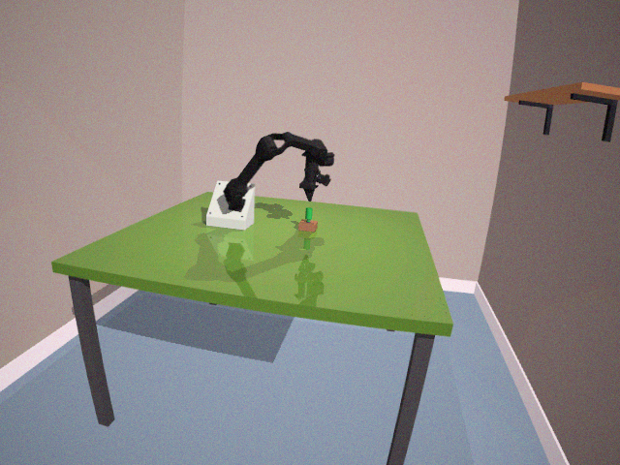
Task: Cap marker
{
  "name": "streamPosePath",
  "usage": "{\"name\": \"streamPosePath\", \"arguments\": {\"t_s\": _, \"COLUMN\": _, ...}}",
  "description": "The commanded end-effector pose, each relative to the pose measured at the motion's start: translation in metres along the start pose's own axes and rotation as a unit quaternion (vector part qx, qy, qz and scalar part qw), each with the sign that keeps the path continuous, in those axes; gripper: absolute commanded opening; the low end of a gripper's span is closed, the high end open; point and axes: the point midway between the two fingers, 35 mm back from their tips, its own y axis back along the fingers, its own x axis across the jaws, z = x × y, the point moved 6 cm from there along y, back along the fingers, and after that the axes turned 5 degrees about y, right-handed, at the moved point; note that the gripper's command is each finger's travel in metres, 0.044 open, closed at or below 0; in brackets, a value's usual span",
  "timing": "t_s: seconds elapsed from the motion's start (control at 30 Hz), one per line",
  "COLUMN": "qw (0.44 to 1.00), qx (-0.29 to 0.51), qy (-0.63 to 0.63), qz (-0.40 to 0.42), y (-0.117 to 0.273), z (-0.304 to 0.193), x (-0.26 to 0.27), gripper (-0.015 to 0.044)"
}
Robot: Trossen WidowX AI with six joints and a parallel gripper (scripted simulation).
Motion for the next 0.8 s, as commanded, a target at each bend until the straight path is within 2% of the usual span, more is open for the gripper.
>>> {"name": "streamPosePath", "arguments": {"t_s": 0.0, "qw": 1.0, "qx": 0.001, "qy": 0.01, "qz": -0.001, "y": -0.001, "z": -0.001, "x": 0.0, "gripper": 0.0}}
{"name": "streamPosePath", "arguments": {"t_s": 0.77, "qw": 1.0, "qx": 0.001, "qy": 0.01, "qz": -0.001, "y": -0.033, "z": -0.001, "x": 0.0, "gripper": 0.0}}
